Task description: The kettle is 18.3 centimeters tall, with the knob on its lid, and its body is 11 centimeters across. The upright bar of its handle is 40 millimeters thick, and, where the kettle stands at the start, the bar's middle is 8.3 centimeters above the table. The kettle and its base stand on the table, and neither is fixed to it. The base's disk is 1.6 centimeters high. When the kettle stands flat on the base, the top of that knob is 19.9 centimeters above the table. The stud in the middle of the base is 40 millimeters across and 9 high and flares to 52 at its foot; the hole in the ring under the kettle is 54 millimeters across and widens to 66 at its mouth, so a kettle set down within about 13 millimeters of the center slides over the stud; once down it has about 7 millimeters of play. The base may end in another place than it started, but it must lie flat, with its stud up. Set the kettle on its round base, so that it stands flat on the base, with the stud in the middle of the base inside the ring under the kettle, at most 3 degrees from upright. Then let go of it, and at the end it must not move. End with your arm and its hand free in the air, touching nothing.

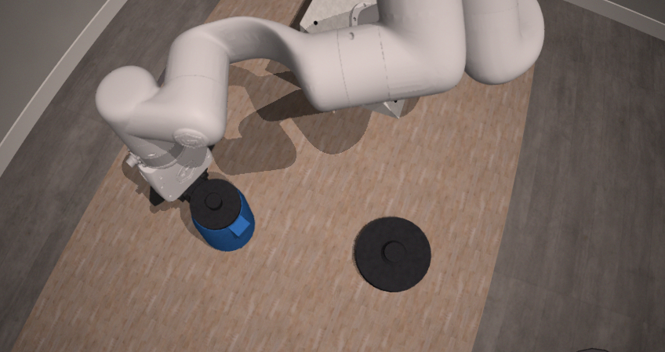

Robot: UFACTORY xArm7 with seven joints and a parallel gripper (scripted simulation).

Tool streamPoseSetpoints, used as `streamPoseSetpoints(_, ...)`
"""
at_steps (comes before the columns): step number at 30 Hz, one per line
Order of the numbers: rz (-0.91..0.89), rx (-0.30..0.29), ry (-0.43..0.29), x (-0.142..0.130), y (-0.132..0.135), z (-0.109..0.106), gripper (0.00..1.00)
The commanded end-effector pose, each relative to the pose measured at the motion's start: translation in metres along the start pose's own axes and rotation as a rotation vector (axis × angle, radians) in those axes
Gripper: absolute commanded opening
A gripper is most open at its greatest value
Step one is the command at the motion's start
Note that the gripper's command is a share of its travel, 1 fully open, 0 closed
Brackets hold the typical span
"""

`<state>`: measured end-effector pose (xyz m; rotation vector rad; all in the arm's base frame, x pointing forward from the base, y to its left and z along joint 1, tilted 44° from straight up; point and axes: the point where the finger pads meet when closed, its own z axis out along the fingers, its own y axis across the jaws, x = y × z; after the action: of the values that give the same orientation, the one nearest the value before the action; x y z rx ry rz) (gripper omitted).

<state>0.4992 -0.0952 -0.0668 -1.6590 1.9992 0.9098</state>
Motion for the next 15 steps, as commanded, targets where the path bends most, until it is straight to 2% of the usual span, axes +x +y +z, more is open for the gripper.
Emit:
streamPoseSetpoints(1, 0.0, 0.006, 0.003, -0.0013, -0.0011, -0.0058, 0.0)
streamPoseSetpoints(15, 0.0, 0.006, 0.003, -0.0025, -0.0012, -0.0074, 0.0)
